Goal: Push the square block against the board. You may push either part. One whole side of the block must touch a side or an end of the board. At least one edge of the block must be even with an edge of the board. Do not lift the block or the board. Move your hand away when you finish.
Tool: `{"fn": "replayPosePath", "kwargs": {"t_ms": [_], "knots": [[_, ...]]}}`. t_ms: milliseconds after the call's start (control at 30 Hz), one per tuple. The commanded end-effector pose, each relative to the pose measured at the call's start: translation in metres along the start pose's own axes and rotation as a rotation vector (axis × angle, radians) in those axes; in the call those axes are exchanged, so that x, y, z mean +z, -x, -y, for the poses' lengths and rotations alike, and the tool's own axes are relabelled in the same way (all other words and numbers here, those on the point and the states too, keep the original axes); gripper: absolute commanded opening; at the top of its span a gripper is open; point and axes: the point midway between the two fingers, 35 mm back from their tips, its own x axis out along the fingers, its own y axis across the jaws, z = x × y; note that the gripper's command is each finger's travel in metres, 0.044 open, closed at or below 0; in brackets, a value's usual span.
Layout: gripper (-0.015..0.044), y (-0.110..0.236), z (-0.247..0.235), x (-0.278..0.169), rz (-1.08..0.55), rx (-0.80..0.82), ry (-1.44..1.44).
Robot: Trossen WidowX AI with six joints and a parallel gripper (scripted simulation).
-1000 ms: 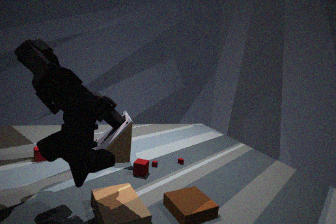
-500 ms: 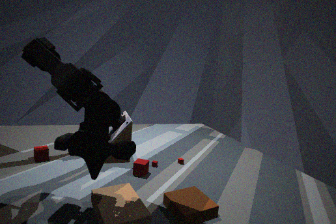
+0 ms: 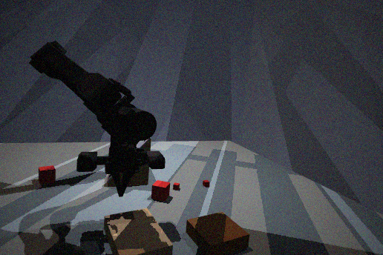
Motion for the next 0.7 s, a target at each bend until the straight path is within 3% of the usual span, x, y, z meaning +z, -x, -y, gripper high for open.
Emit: {"fn": "replayPosePath", "kwargs": {"t_ms": [0, 267, 433, 667], "knots": [[0.0, -0.001, -0.008, -0.011, -0.003, 0.002, 0.147], [0.0, -0.003, -0.009, -0.012, -0.003, 0.002, 0.17], [0.0, -0.054, -0.008, -0.013, -0.004, -0.002, 0.17], [0.0, -0.056, -0.008, -0.013, -0.004, -0.003, 0.17]]}}
